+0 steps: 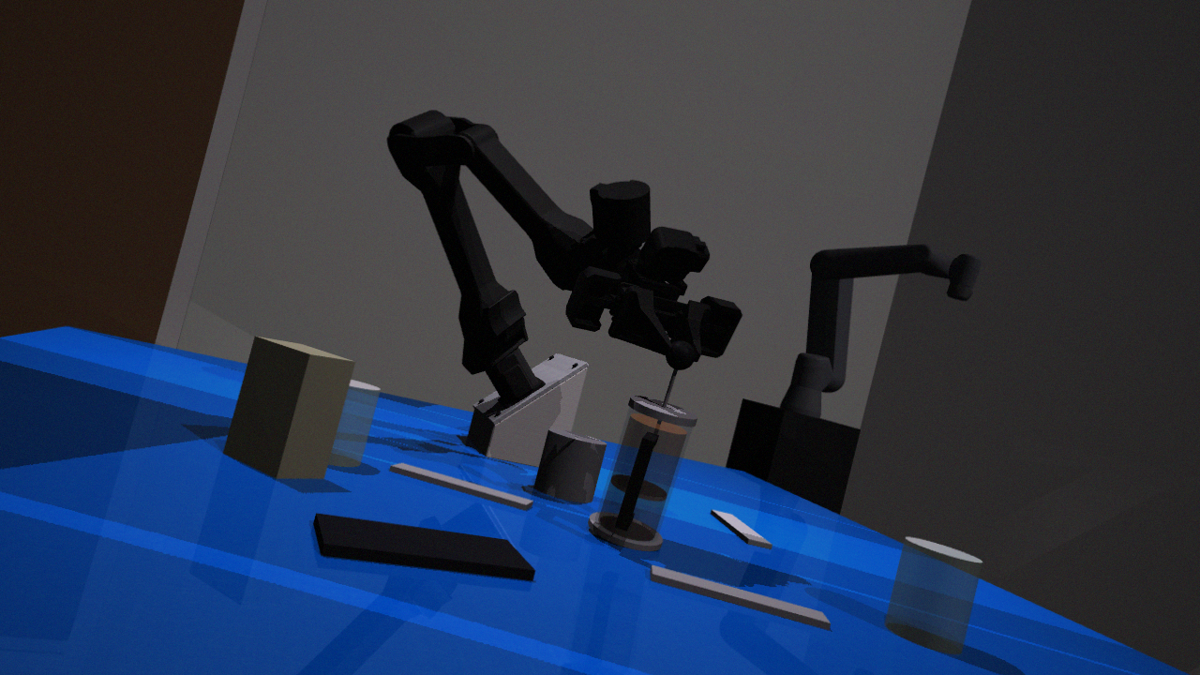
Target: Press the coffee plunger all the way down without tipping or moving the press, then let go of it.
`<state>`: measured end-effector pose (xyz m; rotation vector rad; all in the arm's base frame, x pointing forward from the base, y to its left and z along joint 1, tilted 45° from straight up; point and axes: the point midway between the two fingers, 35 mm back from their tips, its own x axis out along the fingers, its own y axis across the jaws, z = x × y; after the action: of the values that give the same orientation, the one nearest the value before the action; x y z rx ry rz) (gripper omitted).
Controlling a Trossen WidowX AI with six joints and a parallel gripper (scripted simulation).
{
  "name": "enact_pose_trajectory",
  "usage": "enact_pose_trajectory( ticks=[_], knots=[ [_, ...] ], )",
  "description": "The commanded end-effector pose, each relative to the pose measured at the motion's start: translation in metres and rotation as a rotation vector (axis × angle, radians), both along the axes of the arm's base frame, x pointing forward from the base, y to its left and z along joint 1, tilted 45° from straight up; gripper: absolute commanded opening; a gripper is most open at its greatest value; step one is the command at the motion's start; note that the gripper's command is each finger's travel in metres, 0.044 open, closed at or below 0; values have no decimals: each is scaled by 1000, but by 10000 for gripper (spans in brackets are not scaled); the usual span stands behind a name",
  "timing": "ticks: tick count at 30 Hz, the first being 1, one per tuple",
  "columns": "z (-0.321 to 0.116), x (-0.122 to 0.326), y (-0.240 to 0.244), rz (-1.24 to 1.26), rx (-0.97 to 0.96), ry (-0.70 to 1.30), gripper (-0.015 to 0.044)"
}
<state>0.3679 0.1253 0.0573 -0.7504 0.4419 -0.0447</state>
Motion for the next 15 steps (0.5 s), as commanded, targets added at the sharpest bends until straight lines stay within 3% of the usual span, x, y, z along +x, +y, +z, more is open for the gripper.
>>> enact_pose_trajectory(
  ticks=[1,15],
  knots=[
    [-20,-2,-19,-36,-49,54,114],
    [-19,4,-17,-37,-49,53,114]
  ],
)
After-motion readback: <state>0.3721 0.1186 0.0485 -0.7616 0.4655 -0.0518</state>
